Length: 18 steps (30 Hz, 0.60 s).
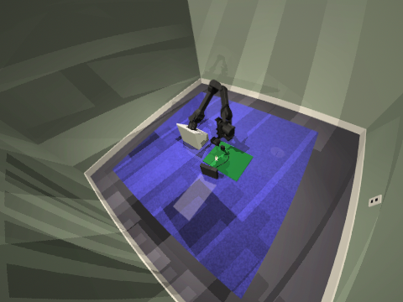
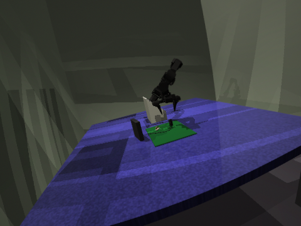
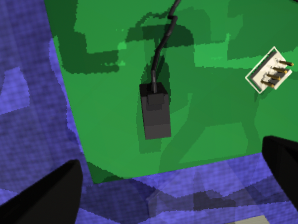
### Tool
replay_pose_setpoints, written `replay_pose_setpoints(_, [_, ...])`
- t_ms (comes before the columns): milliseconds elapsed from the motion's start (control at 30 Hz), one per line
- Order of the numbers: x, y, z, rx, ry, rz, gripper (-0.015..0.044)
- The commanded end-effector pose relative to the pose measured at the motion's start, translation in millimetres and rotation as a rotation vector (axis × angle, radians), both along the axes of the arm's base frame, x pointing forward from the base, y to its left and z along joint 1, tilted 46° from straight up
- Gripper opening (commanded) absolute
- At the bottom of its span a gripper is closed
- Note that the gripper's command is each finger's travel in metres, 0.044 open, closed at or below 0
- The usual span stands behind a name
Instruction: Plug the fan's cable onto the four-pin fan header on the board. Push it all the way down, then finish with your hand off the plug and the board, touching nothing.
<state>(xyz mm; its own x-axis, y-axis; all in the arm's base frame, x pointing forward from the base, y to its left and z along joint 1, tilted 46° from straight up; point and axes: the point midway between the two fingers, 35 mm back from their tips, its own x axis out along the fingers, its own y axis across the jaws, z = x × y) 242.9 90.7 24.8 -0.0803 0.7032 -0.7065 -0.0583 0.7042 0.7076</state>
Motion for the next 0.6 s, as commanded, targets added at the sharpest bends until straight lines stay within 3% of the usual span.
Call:
replay_pose_setpoints(0, [-8, 23, -19, 0.014, 0.010, -0.003, 0.0440])
replay_pose_setpoints(567, [-8, 33, -30, 0.012, 0.010, -0.003, 0.0440])
